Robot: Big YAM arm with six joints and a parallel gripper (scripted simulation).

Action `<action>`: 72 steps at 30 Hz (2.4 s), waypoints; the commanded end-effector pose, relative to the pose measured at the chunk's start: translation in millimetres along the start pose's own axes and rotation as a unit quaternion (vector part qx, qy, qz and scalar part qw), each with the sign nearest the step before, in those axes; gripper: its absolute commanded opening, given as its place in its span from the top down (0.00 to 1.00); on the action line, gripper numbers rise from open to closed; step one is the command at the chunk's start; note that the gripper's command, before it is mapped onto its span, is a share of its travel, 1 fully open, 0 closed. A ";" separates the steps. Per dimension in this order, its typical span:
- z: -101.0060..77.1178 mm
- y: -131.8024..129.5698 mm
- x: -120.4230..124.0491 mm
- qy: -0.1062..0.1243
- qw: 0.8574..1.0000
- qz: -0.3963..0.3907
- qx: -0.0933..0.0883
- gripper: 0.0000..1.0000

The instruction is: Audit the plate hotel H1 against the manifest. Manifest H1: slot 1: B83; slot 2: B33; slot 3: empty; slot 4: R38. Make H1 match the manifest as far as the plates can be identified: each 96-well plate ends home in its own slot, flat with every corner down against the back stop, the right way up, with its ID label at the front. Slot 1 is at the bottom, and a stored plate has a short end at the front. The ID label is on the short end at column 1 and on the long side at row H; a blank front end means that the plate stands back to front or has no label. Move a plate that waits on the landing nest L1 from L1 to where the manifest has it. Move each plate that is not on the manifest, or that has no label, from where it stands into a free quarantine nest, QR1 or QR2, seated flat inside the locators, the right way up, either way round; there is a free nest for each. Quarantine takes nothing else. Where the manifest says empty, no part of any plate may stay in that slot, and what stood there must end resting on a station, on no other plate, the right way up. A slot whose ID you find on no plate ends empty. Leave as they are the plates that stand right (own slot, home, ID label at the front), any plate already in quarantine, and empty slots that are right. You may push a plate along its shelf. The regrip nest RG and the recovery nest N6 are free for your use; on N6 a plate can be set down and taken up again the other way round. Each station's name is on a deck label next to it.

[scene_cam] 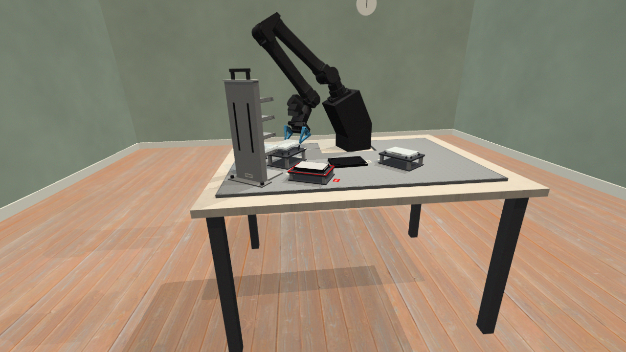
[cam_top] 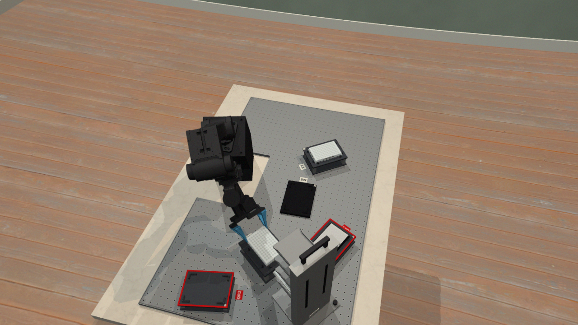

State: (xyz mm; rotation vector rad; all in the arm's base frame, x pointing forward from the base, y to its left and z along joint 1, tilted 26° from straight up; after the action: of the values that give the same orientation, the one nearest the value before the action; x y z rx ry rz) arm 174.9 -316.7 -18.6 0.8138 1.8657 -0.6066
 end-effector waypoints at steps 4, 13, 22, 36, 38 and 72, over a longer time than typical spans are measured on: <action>1.5 -4.8 -2.9 -0.013 1.000 -0.008 0.006 0.14; 2.8 -4.2 1.7 -0.011 1.000 -0.007 0.004 0.14; 5.0 -4.9 4.3 -0.011 1.000 -0.007 0.004 0.14; 9.6 -6.4 8.2 -0.012 1.000 -0.008 0.005 0.14; 11.4 -7.5 8.2 -0.013 1.000 -0.008 0.006 0.14; 13.5 -3.9 18.5 -0.005 1.000 -0.002 0.000 0.07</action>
State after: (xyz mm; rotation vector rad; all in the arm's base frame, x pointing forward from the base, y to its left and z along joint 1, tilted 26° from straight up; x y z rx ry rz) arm 176.0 -328.3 -42.2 0.8066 1.8561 -0.6141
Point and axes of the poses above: the point where the finger pads meet when closed, its own z axis out along the fingers, its own y axis across the jaws, x = y × z, the point moved 2 cm from there along -z, back along the fingers, and after that the axes turned 13 degrees about z, right-handed, at the moved point
